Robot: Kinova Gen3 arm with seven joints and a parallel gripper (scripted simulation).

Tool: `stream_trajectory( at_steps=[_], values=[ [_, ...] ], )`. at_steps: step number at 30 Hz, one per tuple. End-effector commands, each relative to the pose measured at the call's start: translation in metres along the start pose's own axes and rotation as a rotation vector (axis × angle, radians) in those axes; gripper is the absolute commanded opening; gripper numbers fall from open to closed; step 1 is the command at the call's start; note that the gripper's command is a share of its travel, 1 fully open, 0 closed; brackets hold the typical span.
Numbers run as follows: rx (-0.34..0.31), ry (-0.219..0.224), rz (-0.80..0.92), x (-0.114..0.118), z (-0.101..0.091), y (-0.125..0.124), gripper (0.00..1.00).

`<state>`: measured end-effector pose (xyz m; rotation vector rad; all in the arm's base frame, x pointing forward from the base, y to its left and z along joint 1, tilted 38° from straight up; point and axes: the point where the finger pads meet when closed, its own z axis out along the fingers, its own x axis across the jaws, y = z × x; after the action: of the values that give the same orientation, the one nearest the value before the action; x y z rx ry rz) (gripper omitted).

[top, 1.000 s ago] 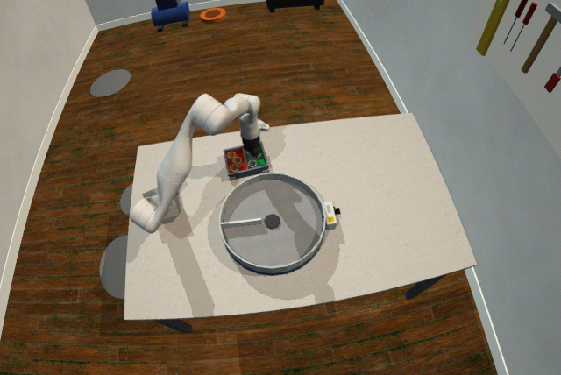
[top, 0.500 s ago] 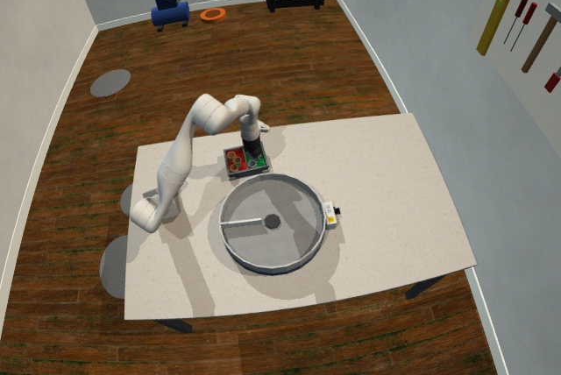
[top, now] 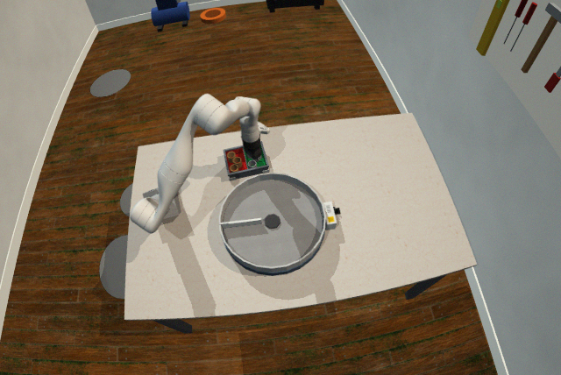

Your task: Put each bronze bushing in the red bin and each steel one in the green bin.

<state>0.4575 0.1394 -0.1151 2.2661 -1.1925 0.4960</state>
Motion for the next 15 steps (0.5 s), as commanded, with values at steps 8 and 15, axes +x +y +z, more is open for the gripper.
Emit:
stream_trajectory(
  at_steps=[8, 15],
  values=[
    [0.002, 0.001, 0.001, 0.0004, 0.0013, -0.0007, 0.00],
    [0.003, 0.002, 0.003, 0.0012, 0.0073, -0.0009, 0.00]
  ],
)
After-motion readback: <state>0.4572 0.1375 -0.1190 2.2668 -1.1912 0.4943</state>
